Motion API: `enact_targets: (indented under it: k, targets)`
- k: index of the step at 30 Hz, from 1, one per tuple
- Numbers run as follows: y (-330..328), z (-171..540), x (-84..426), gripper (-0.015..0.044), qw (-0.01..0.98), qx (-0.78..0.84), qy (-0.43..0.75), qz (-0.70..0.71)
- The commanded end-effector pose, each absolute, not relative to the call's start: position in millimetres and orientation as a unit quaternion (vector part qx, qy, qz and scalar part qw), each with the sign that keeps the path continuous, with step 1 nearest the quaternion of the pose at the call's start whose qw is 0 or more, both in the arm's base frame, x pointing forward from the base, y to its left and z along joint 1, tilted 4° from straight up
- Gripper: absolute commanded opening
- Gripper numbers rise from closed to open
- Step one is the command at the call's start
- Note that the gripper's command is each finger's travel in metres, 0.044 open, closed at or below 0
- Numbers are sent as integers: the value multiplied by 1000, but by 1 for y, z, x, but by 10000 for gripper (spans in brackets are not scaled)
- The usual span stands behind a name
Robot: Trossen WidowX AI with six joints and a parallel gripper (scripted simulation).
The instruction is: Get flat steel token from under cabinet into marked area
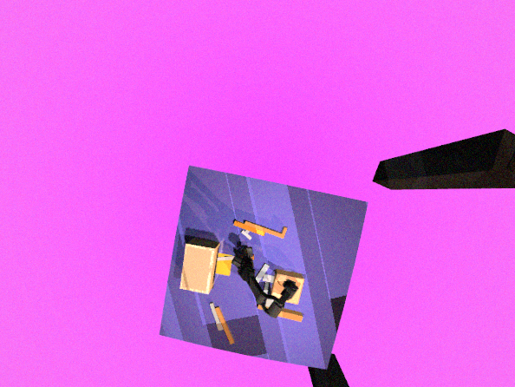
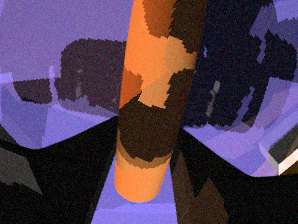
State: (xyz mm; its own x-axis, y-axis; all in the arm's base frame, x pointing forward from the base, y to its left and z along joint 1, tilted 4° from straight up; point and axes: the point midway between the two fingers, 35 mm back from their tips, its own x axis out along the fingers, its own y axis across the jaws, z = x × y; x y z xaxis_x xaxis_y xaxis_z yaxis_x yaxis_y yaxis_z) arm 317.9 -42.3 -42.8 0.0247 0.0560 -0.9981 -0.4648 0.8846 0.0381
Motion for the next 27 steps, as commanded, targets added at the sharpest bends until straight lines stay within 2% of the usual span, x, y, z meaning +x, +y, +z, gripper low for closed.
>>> enact_targets:
  k: [1, 27]
  targets:
    - [-45, -44, 311, 0, 698, -151, 674, 187]
    - [-66, -46, 278, 0, 697, -151, 676, 187]
